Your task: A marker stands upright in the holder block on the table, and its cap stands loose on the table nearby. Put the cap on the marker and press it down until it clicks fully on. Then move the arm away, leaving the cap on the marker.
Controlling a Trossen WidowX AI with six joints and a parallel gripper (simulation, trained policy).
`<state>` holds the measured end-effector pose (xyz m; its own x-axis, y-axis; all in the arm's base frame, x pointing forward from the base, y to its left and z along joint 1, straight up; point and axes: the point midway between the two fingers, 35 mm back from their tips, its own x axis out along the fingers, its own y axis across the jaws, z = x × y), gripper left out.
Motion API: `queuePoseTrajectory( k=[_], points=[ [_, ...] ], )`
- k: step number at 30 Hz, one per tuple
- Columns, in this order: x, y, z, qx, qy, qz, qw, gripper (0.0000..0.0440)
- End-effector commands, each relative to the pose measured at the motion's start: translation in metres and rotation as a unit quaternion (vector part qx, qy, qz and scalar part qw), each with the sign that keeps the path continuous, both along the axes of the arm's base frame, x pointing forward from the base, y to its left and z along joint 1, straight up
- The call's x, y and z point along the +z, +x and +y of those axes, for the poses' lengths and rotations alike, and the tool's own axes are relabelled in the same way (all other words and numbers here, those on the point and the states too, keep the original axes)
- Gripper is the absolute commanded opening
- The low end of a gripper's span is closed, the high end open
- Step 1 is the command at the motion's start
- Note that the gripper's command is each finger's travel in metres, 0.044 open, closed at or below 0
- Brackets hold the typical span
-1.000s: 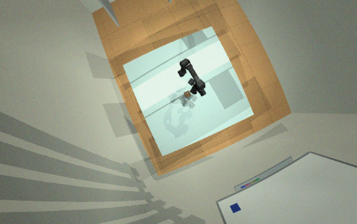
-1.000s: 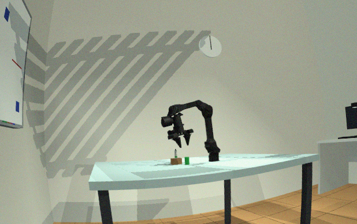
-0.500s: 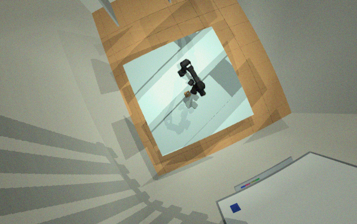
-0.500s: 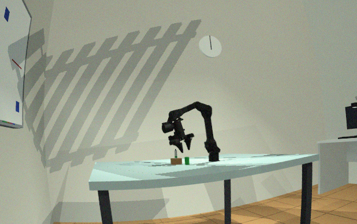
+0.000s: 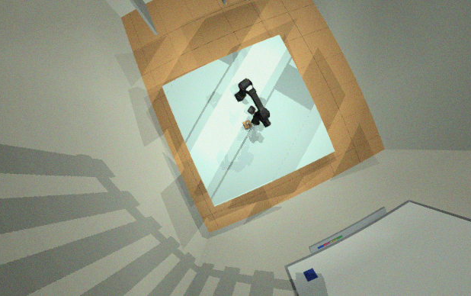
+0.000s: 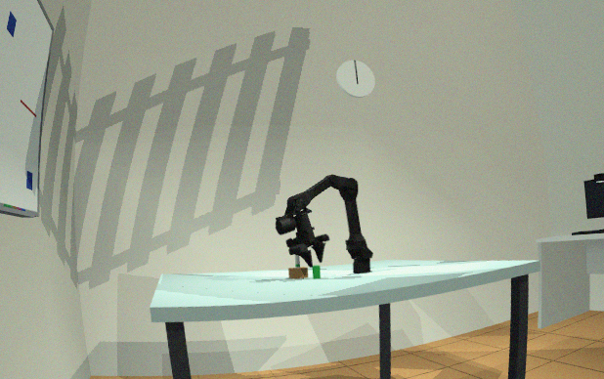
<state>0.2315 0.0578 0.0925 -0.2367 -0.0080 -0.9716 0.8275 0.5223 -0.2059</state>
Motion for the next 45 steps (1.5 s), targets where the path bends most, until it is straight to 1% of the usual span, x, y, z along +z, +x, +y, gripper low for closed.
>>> queuePoseTrajectory(
  k=[1, 10, 14, 16, 17, 21, 22, 28, 38, 45],
  points=[
    [-0.009, -0.002, -0.001, 0.01, -0.001, 0.003, 1.0, 0.0279],
    [-0.027, -0.004, 0.0, 0.036, -0.002, -0.001, 0.999, 0.0265],
    [-0.032, -0.006, 0.0, 0.047, -0.003, -0.004, 0.999, 0.0244],
    [-0.034, -0.006, 0.0, 0.051, -0.003, -0.006, 0.999, 0.0224],
    [-0.034, -0.006, 0.0, 0.053, -0.004, -0.008, 0.999, 0.0206],
    [-0.03, -0.005, -0.001, 0.06, -0.005, -0.021, 0.998, 0.0104],
    [-0.027, -0.003, -0.001, 0.059, -0.004, -0.025, 0.998, 0.0098],
    [-0.011, 0.008, -0.003, 0.059, -0.005, -0.058, 0.997, 0.0123],
    [0.02, 0.023, -0.008, 0.053, 0.001, -0.098, 0.994, 0.0121],
    [0.041, 0.03, -0.019, 0.036, 0.006, -0.118, 0.992, 0.012]
  ],
)
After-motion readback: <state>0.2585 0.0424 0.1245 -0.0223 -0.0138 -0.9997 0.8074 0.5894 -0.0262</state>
